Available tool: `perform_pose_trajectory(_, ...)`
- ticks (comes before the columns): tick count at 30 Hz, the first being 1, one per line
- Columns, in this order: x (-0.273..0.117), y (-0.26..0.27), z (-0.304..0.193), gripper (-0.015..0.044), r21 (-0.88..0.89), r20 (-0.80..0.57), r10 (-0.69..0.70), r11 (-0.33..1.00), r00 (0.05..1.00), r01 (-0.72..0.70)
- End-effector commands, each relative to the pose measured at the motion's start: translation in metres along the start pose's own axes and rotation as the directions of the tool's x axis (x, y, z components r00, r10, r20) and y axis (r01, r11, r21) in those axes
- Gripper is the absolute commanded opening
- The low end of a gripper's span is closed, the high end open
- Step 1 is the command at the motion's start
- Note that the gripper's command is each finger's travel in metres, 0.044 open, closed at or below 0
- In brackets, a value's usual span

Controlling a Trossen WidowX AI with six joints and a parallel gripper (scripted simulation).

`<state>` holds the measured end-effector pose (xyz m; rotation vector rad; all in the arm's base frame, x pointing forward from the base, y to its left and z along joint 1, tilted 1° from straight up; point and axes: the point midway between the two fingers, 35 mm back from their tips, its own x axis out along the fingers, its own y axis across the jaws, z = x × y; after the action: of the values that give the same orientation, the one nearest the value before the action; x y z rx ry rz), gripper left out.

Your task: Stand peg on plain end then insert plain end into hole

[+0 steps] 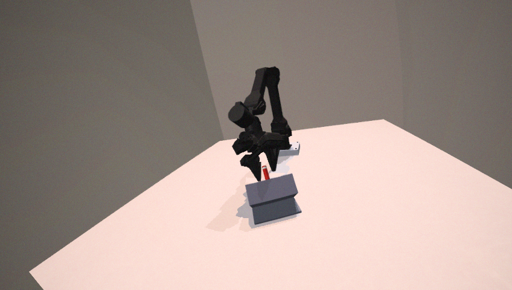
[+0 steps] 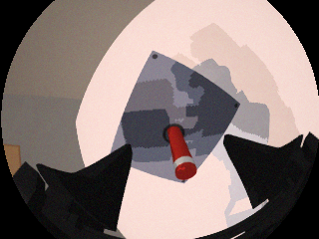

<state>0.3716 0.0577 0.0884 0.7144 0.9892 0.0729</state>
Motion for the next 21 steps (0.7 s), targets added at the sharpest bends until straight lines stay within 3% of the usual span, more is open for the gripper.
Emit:
perform_pose_trajectory(1, -0.008, 0.002, 0.002, 0.044, -0.007, 0.003, 0.006, 1.0, 1.0, -0.006)
perform_pose_trajectory(21, -0.04, 0.001, 0.005, 0.044, -0.004, 0.005, 0.003, 1.0, 1.0, -0.003)
